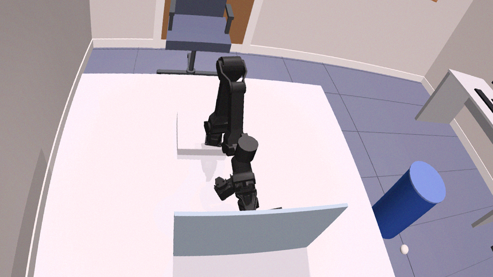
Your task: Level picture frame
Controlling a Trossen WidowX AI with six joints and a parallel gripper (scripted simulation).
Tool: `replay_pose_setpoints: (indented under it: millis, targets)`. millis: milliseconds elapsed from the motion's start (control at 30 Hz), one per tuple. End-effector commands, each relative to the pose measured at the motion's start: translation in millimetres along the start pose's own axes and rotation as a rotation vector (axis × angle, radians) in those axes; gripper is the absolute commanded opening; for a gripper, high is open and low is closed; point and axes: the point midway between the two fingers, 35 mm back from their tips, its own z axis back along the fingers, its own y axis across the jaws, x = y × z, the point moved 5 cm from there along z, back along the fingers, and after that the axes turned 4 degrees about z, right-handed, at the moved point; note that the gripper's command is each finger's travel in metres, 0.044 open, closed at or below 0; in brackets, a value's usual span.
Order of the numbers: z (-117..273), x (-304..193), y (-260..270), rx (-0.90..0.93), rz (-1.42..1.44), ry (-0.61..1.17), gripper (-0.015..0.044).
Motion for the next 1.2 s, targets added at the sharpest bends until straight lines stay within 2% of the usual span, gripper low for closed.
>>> replay_pose_setpoints:
  millis: [0, 1167]
  targets:
    - [-0.3, -1.3, 3.4, 0.011, -0.002, 0.004, 0.0]
    - [-0.3, -7.8, 4.3, 0.011, -0.003, 0.004, 0.0]
